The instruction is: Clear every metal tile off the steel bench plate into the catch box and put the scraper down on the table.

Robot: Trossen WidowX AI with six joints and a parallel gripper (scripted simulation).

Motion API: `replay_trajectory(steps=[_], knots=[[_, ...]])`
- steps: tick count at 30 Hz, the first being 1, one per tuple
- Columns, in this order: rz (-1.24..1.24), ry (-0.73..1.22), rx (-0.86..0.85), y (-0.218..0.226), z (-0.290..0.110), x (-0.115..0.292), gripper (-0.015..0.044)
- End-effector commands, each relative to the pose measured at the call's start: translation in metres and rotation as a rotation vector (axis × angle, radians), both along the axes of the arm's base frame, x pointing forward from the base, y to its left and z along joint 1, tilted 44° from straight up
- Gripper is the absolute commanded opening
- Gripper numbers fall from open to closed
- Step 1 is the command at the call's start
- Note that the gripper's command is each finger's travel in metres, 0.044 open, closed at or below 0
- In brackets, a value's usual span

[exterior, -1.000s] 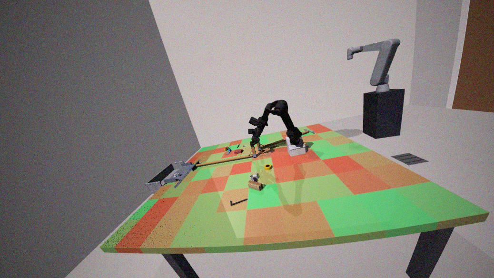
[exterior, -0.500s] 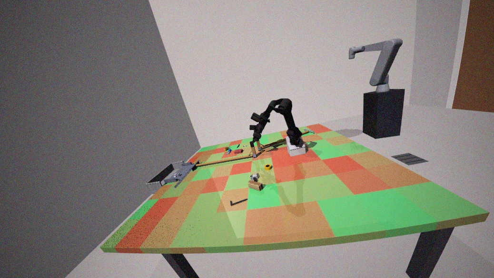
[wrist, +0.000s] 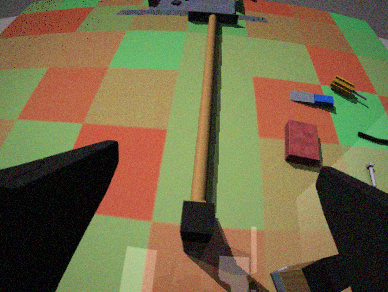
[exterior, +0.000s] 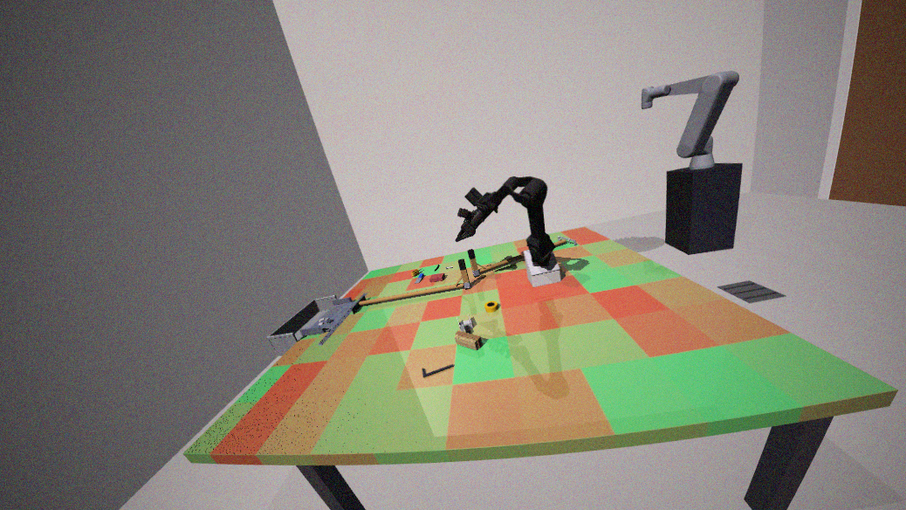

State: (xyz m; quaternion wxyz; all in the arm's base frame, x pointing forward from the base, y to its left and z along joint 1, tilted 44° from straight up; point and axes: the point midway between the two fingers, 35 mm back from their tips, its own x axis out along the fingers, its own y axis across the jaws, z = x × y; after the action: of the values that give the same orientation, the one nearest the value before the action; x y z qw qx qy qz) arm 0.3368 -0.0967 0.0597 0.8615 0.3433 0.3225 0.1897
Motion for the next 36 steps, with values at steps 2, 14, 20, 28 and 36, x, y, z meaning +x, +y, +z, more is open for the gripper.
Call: replay_trajectory(steps=[2,14,20,28,36], knots=[[-0.063,-0.074,0.018,-0.024,0.026,0.001,0.0440],[-0.178,-0.227,0.037,-0.074,0.082,-0.011,0.0440],[-0.220,-0.297,0.036,-0.095,0.109,-0.023,0.0440],[-0.246,-0.345,0.031,-0.108,0.130,-0.035,0.0440],[-0.246,-0.345,0.031,-0.108,0.129,-0.034,0.0440]])
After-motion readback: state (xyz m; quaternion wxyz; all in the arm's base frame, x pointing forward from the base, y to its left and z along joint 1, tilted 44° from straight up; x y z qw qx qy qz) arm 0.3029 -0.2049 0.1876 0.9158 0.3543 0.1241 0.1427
